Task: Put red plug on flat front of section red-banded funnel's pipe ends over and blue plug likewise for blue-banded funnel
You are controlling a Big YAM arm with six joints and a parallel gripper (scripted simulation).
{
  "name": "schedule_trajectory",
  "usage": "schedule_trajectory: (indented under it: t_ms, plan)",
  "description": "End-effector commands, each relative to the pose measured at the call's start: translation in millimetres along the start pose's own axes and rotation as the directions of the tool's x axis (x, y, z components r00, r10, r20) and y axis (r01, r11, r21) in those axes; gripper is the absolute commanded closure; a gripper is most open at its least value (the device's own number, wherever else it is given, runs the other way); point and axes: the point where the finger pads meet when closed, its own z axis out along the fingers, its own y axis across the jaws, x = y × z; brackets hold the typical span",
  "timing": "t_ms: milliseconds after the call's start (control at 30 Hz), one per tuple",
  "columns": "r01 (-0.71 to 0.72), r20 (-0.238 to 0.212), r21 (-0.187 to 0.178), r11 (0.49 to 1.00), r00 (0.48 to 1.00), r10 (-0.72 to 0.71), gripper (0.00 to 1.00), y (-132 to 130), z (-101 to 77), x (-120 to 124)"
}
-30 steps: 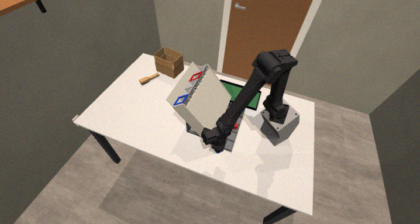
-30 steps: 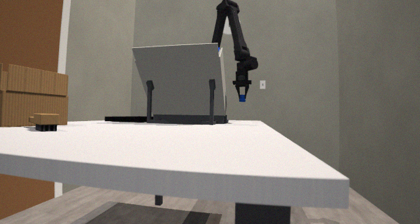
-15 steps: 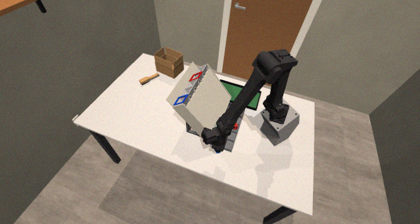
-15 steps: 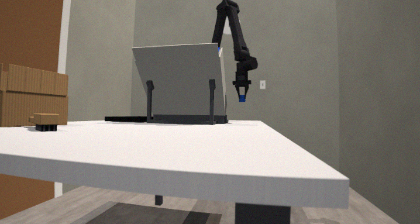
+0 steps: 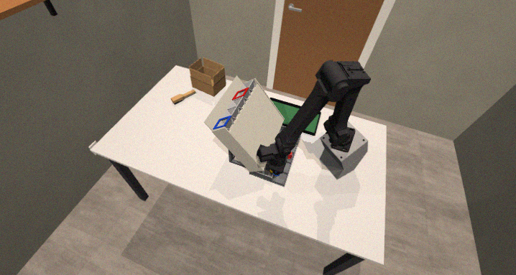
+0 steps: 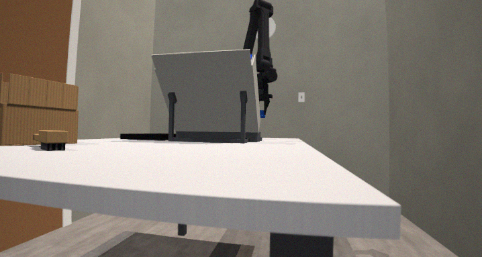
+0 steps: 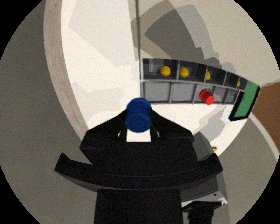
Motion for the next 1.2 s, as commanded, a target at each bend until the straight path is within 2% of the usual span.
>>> schedule_trajectory:
  t_ms: [0, 133, 200, 700, 767, 1167]
  plan:
    - [0.043, 0.035, -0.018, 0.999, 0.998, -0.042, 1.00, -26, -8.2, -10]
    - [0.043, 0.033, -0.016, 0.999, 0.999, -0.042, 1.00, -64, -9.4, -5]
    - [0.043, 0.033, -0.016, 0.999, 0.999, -0.042, 1.00, -64, -9.4, -5]
    - [-0.019, 0.007, -0.003, 1.000, 1.000, 0.019, 1.00, -195, -10.5, 11]
    - [-0.019, 0.007, -0.003, 1.000, 1.000, 0.019, 1.00, -195, -10.5, 11]
    - [0.028, 0.022, 0.005, 1.000, 0.999, -0.029, 1.00, -255, -14.0, 15]
